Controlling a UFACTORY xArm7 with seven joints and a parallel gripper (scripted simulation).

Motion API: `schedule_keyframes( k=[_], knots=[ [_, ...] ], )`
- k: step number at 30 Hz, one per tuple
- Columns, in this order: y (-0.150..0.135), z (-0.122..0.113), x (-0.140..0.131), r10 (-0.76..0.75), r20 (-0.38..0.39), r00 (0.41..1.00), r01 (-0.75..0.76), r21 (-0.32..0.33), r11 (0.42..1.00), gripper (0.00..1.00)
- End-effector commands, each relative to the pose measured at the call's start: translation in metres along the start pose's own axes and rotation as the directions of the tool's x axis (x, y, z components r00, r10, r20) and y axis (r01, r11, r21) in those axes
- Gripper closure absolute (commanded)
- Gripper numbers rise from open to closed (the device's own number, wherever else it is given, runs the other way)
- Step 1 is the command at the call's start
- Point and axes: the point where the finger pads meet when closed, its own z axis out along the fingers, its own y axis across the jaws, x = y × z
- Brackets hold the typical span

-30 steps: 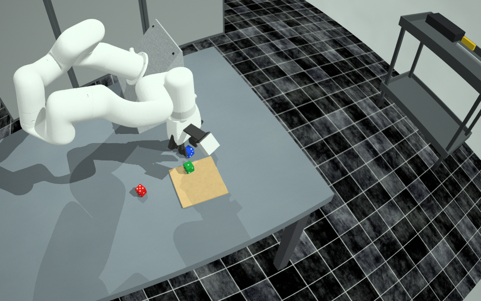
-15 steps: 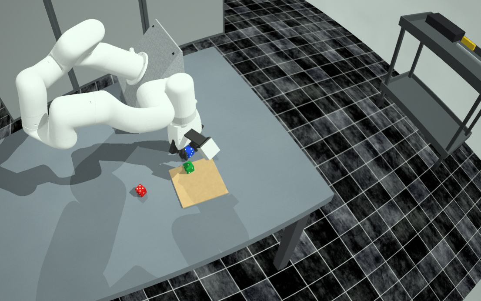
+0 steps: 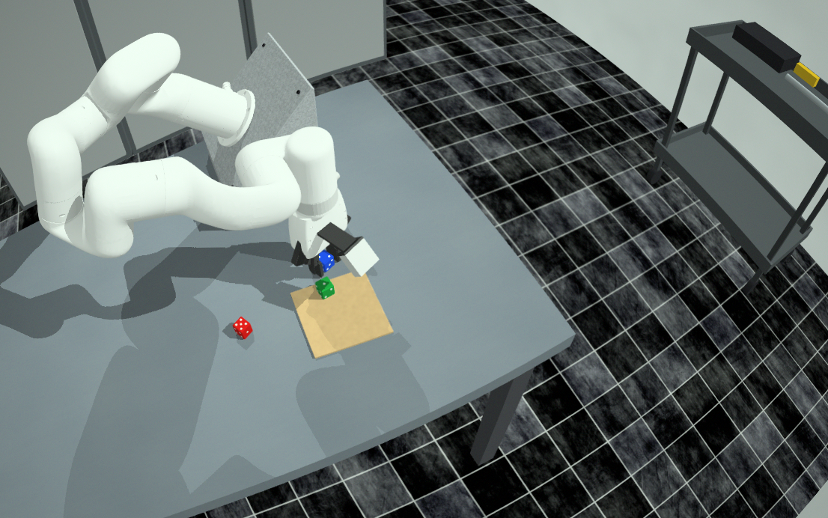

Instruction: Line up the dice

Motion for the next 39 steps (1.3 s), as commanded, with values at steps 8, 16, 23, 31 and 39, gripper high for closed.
schedule_keyframes(
  k=[8, 16, 23, 31, 39],
  knots=[
    [-0.0005, -0.0016, 0.0012, -0.001, -0.004, 1.0, 0.001, 0.001, 1.0, 0.58],
    [-0.0005, -0.0016, 0.0012, -0.001, -0.004, 1.0, 0.001, 0.001, 1.0, 0.58],
    [-0.0005, -0.0016, 0.0012, -0.001, -0.004, 1.0, 0.001, 0.001, 1.0, 0.58],
    [-0.0005, -0.0016, 0.0012, -0.001, -0.004, 1.0, 0.001, 0.001, 1.0, 0.79],
    [-0.0005, -0.0016, 0.0012, -0.001, -0.004, 1.0, 0.001, 0.001, 1.0, 0.79]
  ],
)
